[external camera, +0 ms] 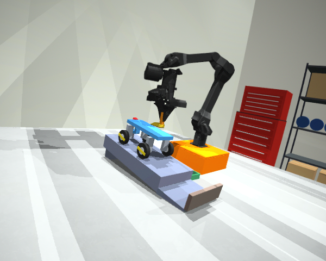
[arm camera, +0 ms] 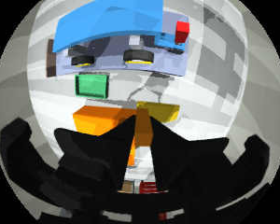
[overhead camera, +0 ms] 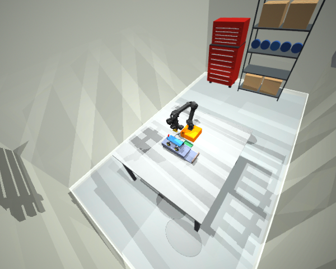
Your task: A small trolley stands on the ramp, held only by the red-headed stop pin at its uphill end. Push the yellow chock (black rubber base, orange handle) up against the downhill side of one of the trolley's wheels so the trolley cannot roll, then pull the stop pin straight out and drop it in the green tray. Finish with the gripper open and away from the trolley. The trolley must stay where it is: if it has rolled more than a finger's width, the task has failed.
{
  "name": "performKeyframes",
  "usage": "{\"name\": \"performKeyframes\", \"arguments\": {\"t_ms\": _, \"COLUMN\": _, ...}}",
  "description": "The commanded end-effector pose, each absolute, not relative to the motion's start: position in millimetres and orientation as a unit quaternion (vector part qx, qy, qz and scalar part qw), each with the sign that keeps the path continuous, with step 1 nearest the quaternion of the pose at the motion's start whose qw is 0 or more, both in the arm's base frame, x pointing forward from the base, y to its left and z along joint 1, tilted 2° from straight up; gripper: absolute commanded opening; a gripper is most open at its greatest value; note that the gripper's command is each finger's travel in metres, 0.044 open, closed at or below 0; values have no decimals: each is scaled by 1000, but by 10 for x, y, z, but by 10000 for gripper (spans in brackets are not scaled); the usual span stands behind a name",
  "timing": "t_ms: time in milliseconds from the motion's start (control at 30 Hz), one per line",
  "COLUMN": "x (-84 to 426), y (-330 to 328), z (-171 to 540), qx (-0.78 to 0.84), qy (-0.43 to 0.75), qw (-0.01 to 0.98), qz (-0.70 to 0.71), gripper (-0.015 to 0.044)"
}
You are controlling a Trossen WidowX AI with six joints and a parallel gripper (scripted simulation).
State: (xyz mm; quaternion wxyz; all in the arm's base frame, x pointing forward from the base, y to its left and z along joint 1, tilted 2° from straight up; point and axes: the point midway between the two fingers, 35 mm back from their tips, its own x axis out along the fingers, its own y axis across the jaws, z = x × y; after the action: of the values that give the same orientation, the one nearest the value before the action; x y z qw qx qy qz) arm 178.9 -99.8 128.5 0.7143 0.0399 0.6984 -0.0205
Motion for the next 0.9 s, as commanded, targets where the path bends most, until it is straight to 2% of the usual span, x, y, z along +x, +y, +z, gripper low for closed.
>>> {"name": "performKeyframes", "arguments": {"t_ms": 0, "x": 1820, "y": -871, "z": 1282, "qx": 41, "qy": 697, "qw": 716, "qz": -21, "gripper": 0}}
{"name": "performKeyframes", "arguments": {"t_ms": 867, "x": 2092, "y": -6, "z": 1261, "qx": 44, "qy": 696, "qw": 716, "qz": -19, "gripper": 0}}
